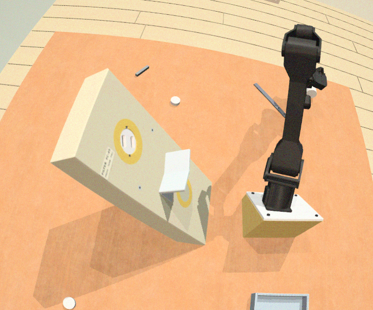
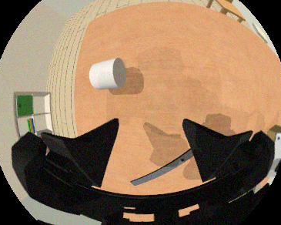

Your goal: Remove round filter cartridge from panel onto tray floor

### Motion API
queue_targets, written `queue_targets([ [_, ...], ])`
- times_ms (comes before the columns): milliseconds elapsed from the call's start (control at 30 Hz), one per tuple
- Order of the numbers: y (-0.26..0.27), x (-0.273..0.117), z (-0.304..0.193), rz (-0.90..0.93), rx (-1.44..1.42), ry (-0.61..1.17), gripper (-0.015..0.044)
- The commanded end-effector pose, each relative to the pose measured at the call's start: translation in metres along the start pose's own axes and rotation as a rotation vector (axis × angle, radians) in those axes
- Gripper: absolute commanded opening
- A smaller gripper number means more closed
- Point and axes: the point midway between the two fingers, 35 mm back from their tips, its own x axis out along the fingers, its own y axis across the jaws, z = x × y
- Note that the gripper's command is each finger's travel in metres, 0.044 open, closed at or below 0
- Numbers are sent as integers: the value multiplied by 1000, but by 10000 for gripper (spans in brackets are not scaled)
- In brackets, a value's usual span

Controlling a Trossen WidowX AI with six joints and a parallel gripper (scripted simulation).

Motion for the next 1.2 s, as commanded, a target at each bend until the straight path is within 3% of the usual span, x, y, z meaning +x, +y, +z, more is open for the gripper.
queue_targets([
  [0,0,0,-1,0,-2,1,374],
  [367,7,-6,-86,24,-190,132,88],
  [700,0,-44,-201,89,-452,315,88],
  [1167,-45,-150,-334,253,-819,578,88],
])
